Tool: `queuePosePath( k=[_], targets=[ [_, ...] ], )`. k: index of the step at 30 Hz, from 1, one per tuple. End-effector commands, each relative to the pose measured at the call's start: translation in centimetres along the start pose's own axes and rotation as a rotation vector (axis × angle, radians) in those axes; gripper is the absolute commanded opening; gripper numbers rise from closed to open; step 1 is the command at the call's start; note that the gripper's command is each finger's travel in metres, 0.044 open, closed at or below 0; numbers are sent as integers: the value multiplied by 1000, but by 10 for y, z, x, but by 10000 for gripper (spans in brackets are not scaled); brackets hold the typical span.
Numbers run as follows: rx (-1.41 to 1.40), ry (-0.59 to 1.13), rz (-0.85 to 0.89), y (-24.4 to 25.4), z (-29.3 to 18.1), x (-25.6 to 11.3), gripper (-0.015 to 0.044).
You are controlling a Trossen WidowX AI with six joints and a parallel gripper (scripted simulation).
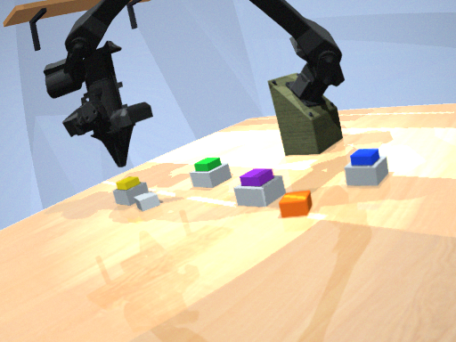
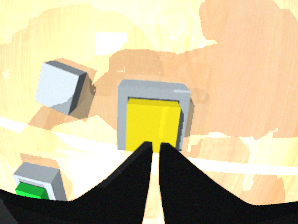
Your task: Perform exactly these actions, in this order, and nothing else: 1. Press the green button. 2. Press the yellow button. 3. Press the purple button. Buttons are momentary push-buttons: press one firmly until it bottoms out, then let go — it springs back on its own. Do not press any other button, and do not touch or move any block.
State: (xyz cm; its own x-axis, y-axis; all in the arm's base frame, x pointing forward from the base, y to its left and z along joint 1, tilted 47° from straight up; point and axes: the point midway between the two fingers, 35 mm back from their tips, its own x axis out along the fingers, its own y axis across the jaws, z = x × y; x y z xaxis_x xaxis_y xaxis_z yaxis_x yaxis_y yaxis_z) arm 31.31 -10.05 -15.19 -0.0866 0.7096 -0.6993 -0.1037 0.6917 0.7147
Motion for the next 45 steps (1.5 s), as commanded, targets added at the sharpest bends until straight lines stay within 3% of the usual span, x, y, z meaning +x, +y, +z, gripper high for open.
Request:
queuePosePath(
  k=[1, 5, 11, 20, 30, 35, 40, 45],
  targets=[
    [-6, 8, -1, 1, 1, -12, 20],
    [-5, 9, -3, 1, 0, -61, 20],
    [-4, 9, -4, 10, 3, -66, 20],
    [2, 9, -8, 142, 9, -79, 20],
    [1, 15, 15, 263, -36, -64, 20],
    [1, 15, 15, 264, -37, -61, 20],
    [0, 14, 17, 266, -38, -4, 20],
    [0, 14, 18, 266, -38, -1, 20]
  ],
)
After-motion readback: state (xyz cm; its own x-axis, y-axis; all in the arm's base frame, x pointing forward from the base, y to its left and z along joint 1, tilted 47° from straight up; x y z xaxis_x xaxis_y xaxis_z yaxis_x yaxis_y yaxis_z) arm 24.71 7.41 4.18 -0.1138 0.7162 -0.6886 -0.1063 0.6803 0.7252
